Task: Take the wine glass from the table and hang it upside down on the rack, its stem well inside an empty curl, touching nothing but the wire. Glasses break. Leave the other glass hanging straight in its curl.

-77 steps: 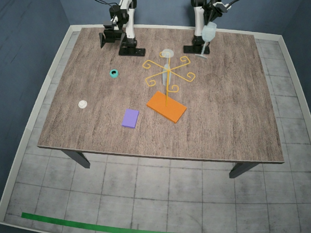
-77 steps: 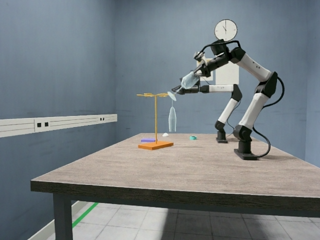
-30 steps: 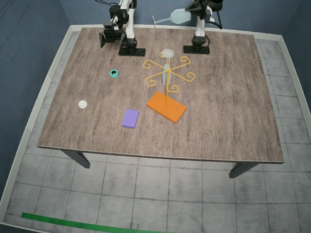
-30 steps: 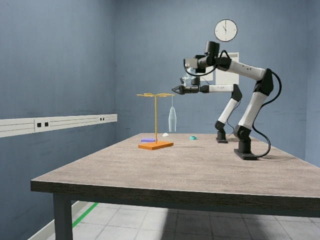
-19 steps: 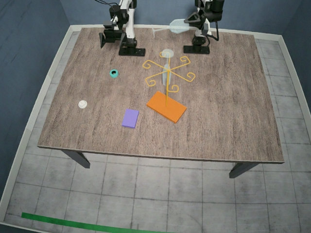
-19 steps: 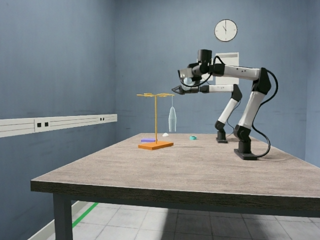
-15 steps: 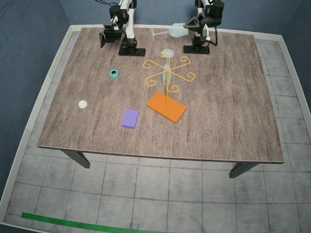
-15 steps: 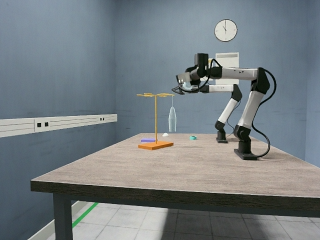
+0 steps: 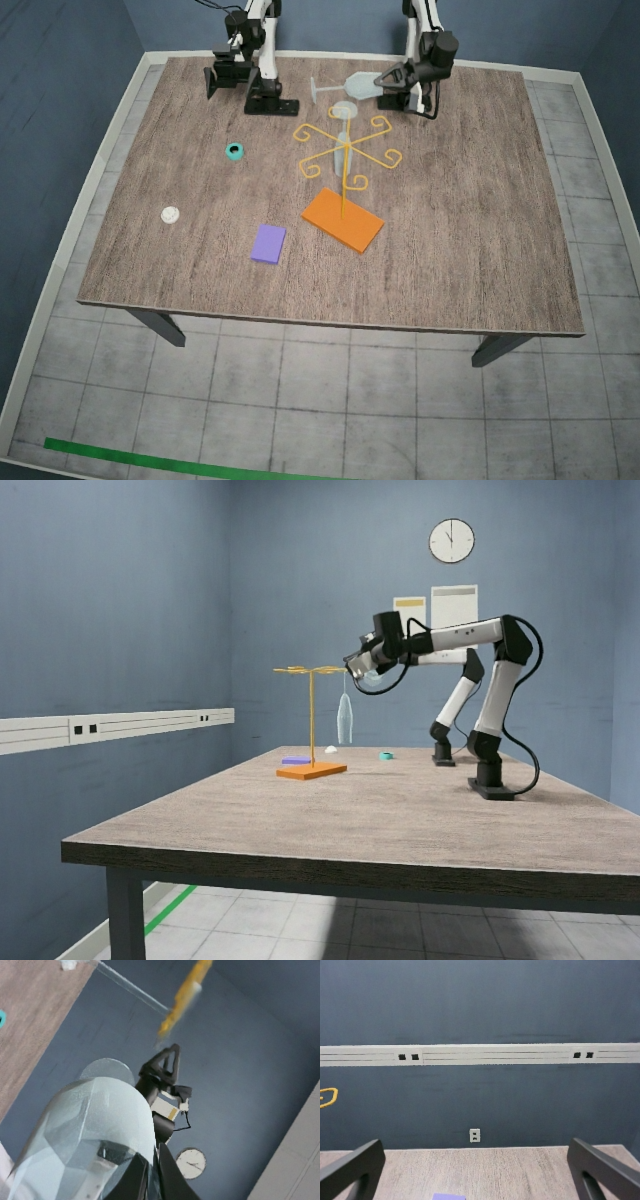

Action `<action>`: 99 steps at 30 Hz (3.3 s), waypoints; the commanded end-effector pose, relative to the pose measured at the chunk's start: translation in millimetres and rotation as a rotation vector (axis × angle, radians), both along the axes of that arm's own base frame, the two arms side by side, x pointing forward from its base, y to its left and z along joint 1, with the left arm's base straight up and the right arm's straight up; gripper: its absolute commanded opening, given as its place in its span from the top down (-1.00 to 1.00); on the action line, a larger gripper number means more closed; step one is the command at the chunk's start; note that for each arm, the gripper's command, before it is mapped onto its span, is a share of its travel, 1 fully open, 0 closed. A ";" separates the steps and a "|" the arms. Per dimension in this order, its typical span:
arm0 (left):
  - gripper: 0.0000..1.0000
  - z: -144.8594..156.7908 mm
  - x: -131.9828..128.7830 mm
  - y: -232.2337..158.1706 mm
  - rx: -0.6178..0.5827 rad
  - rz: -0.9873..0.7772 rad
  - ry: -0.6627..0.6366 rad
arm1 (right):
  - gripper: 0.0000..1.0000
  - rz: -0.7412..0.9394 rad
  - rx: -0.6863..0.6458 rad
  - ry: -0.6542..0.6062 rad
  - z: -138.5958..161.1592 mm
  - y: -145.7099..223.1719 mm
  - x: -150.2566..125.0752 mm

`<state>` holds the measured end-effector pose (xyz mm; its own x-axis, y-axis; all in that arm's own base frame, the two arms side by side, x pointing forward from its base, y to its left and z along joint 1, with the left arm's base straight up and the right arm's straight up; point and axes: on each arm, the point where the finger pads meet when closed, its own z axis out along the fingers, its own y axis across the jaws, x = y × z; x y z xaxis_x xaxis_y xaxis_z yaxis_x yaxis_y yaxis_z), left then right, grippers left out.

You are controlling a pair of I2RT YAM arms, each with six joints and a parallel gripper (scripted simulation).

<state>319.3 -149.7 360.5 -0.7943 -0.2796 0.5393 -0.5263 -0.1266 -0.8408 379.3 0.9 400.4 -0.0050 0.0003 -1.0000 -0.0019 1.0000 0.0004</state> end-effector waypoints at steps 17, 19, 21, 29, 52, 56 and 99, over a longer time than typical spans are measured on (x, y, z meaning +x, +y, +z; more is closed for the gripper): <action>1.00 -90.1 -5.9 -10.6 -0.062 -0.103 0.288 | -1.00 0.003 -0.002 -0.006 5.9 0.1 -1.2; 1.00 -92.8 -8.1 -11.2 -0.063 -0.110 0.289 | -1.00 0.003 -0.002 -0.006 5.9 0.1 -1.2; 1.00 -94.3 -10.0 -11.7 -0.064 -0.113 0.290 | -1.00 0.003 -0.002 -0.006 5.9 0.1 -1.2; 1.00 -92.4 -11.3 -9.9 -0.063 -0.102 0.290 | -1.00 0.003 -0.002 -0.006 5.9 0.1 -1.2; 1.00 -91.6 -11.2 -9.9 -0.063 -0.103 0.288 | 0.70 0.003 -0.002 -0.006 5.9 0.1 -1.2; 1.00 -91.6 -11.2 -9.9 -0.063 -0.103 0.288 | 0.70 0.003 -0.002 -0.006 5.9 0.1 -1.2; 1.00 -91.6 -11.2 -9.9 -0.063 -0.103 0.288 | 0.70 -0.089 0.464 0.397 -86.3 96.0 -89.4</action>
